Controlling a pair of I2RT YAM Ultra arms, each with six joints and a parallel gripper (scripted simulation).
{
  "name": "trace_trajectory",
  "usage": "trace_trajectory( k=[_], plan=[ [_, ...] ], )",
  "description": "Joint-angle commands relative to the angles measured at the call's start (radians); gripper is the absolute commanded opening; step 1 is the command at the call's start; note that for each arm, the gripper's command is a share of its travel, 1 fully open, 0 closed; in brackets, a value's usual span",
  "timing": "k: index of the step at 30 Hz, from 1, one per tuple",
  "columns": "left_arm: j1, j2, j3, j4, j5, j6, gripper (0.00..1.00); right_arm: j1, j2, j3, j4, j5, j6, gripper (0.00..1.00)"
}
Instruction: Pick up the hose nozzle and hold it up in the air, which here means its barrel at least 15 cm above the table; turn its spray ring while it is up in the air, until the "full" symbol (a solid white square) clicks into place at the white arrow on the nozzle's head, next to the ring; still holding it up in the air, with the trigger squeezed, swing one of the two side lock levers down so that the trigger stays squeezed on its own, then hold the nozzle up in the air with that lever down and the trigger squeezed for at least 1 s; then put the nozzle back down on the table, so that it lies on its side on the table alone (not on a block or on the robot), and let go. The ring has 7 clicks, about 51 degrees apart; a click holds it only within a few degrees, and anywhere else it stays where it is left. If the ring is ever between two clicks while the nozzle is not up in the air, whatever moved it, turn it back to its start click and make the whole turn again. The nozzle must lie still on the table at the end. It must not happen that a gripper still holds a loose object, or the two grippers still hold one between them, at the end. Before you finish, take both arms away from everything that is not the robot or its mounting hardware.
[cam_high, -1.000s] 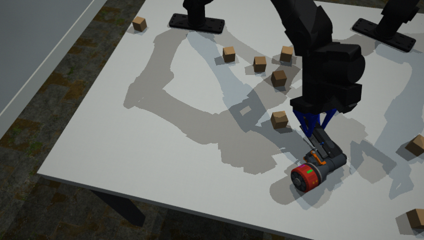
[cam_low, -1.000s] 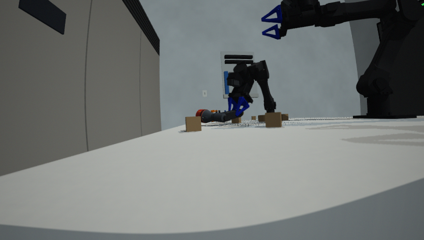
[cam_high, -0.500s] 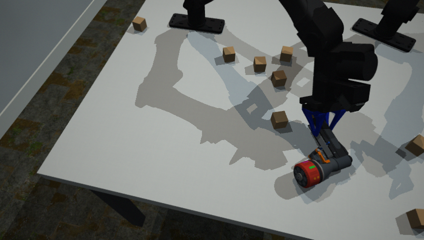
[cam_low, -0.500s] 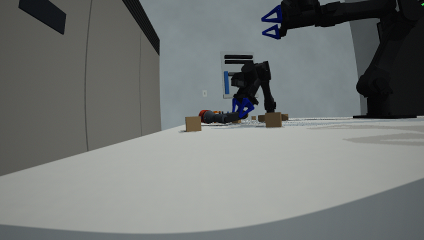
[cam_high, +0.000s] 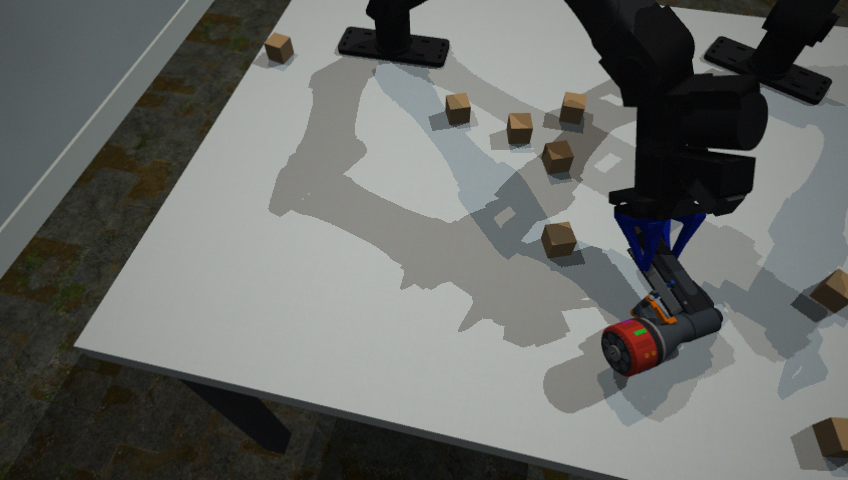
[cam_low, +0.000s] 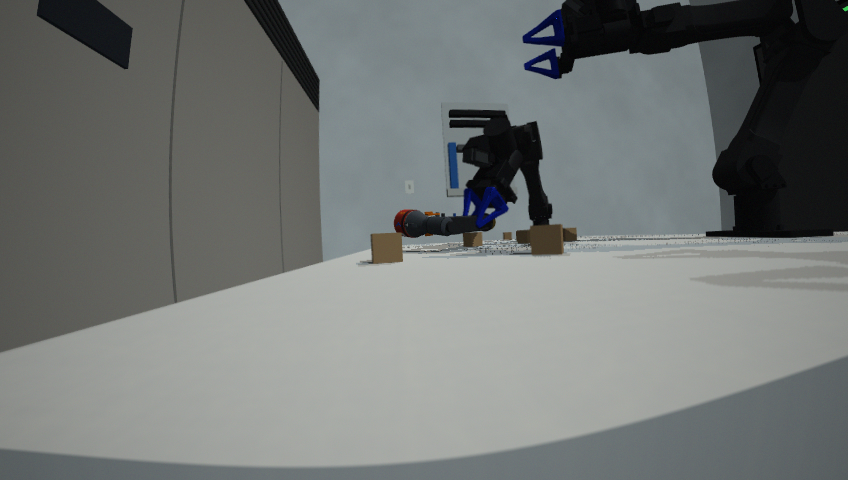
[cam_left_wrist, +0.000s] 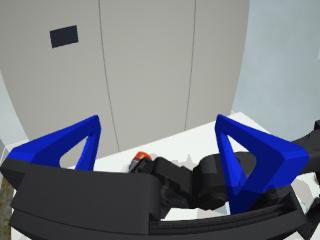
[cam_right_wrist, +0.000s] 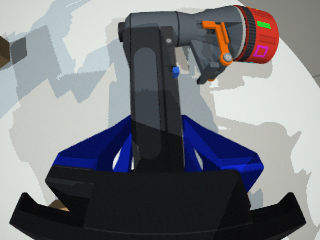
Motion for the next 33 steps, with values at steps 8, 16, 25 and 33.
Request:
trace_trajectory(
  k=[8, 16, 25, 33],
  plan=[
    [-0.008, -0.027, 0.030, 0.001, -0.004, 0.004, 1.00, -0.010, -0.069, 0.055, 0.092, 0.033, -0.004, 0.36],
    [-0.008, -0.027, 0.030, 0.001, -0.004, 0.004, 1.00, -0.008, -0.060, 0.059, 0.093, 0.032, 0.008, 0.36],
    [-0.008, -0.027, 0.030, 0.001, -0.004, 0.004, 1.00, -0.009, -0.062, 0.058, 0.093, 0.032, 0.007, 0.36],
    [-0.008, -0.027, 0.030, 0.001, -0.004, 0.004, 1.00, -0.010, -0.065, 0.058, 0.093, 0.031, 0.008, 0.36]
  ],
)
